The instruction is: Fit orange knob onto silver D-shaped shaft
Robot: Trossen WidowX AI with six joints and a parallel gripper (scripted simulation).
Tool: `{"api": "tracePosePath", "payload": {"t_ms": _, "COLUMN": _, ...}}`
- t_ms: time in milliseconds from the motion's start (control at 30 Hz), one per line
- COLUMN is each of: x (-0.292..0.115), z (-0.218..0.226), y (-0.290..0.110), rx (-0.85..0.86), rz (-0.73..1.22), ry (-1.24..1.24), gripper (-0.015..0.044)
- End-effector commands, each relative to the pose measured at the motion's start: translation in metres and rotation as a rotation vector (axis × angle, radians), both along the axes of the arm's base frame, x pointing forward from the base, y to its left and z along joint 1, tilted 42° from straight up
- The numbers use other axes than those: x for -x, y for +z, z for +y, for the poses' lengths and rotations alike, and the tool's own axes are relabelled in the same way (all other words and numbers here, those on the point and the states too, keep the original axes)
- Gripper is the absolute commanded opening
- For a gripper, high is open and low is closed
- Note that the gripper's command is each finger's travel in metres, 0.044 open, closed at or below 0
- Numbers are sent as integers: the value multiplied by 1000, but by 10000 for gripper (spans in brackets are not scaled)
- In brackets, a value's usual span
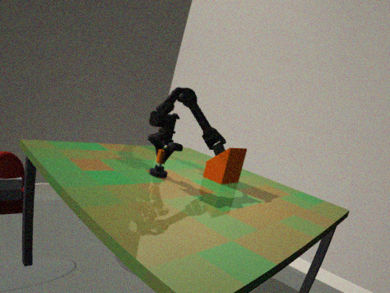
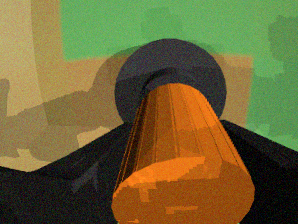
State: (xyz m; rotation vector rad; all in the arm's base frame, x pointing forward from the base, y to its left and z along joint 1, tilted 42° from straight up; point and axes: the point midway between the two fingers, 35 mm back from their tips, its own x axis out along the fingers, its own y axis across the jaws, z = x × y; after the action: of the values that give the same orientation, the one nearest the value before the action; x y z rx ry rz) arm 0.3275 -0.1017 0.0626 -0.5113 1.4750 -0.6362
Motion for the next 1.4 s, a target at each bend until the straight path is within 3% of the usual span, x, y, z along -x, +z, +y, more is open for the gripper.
{"api": "tracePosePath", "payload": {"t_ms": 0, "x": 1, "z": 2, "y": 1, "rx": -1, "rz": 7, "ry": 4, "gripper": 0}}
{"api": "tracePosePath", "payload": {"t_ms": 1367, "x": 0, "z": 3, "y": 1, "rx": -2, "rz": 42, "ry": 43, "gripper": 0}}
